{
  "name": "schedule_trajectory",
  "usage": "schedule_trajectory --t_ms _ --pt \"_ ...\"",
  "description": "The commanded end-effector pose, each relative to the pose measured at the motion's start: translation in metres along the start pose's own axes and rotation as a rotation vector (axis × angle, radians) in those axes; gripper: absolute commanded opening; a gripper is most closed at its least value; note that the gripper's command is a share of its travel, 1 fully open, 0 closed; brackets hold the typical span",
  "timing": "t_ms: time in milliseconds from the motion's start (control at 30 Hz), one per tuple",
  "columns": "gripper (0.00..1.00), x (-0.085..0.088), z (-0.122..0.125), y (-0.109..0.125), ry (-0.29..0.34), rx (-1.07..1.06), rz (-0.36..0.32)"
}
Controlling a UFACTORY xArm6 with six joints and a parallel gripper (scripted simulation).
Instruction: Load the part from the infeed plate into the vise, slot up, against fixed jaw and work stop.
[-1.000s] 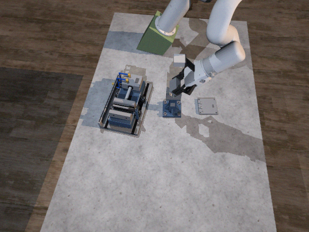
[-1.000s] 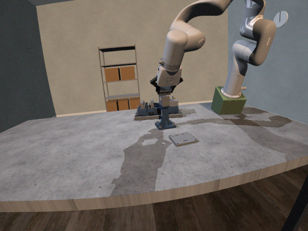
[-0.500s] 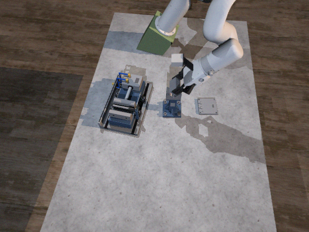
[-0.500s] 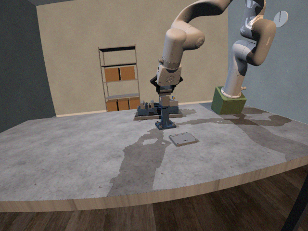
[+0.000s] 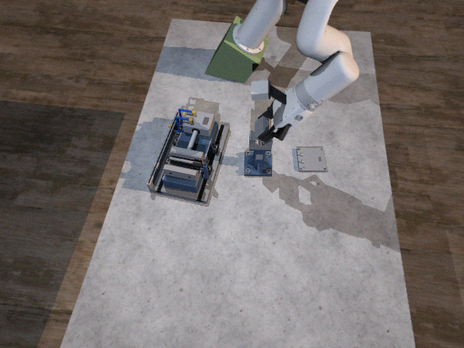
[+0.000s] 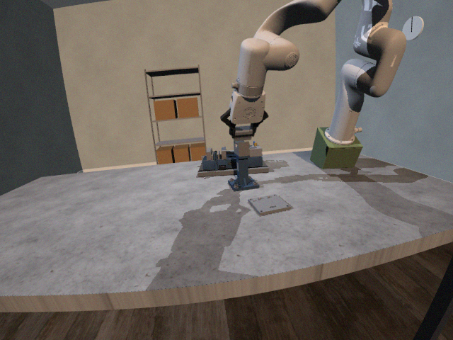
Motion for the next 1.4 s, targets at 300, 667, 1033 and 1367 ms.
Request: schedule_trajectory --t_ms 300,667,1033,1367 --pt "0.00 0.000 -0.003 -0.012 0.014 0.000 -0.116" --pt "0.00 -0.001 -0.004 -0.021 0.028 0.000 -0.211" --pt "0.00 -0.004 -0.006 -0.033 0.044 0.000 -0.328" --pt "0.00 -0.007 -0.007 -0.041 0.056 0.000 -0.411"
Point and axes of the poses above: the point where the finger pads meet when closed, its own x axis back along the fingers, its own z axis across the jaws, y = z × x, the point moved 9 cm from there along x, back along the fingers, and after that the axes turned 8 degrees about -x, right-handed, at the moved point
